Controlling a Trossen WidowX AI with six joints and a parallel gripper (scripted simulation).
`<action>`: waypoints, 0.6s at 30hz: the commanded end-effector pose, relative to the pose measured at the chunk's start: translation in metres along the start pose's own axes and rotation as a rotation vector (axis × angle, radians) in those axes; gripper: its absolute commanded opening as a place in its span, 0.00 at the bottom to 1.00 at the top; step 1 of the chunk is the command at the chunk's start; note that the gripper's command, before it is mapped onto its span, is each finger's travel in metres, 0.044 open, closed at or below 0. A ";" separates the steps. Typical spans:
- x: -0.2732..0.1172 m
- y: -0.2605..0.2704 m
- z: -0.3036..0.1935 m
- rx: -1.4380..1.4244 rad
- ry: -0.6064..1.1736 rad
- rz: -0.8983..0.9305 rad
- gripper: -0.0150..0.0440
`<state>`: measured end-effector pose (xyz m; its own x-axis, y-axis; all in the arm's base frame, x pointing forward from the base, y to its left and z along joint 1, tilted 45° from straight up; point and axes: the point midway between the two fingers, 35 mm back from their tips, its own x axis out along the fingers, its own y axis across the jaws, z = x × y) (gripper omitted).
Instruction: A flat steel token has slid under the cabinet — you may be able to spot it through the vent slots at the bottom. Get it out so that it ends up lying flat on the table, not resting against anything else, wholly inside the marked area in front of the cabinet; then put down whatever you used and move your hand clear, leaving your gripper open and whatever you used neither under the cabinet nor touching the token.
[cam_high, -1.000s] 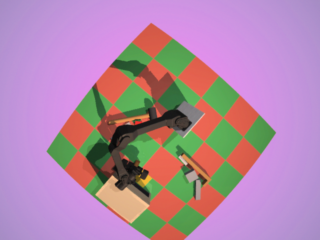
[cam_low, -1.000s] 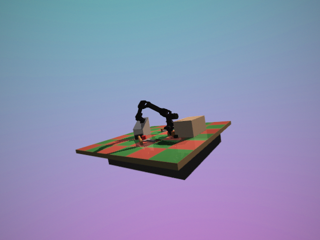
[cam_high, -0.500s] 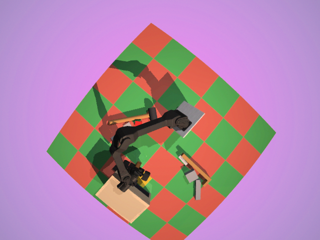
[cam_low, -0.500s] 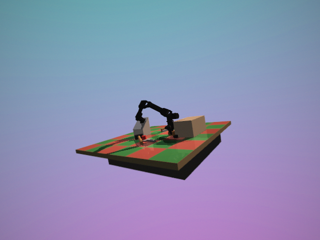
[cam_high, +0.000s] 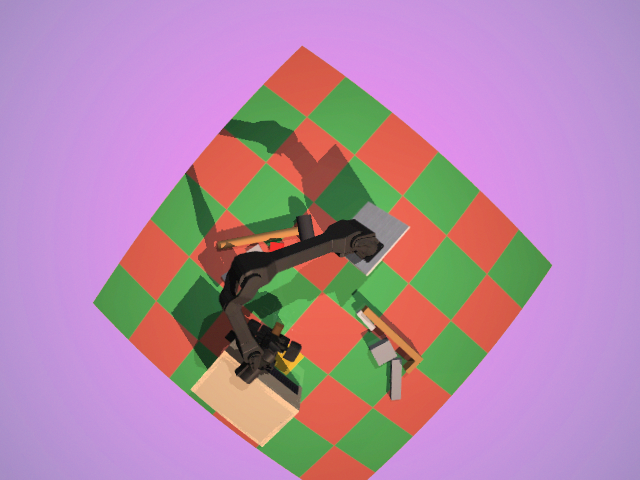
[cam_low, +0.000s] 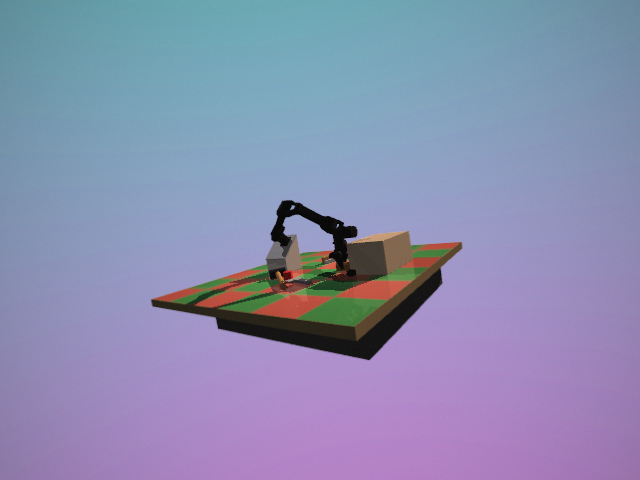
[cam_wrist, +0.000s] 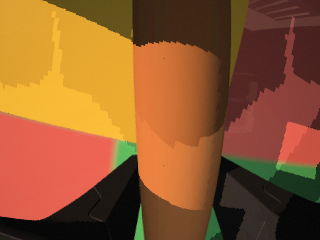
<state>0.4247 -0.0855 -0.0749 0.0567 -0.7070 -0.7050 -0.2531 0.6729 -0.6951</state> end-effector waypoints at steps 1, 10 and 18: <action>0.001 0.002 -0.006 -0.004 0.005 0.006 0.25; 0.001 0.001 -0.014 -0.005 0.005 0.006 0.25; 0.001 0.000 -0.021 -0.005 0.006 0.006 0.25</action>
<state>0.4103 -0.0896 -0.0721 0.0551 -0.7050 -0.7071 -0.2503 0.6758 -0.6933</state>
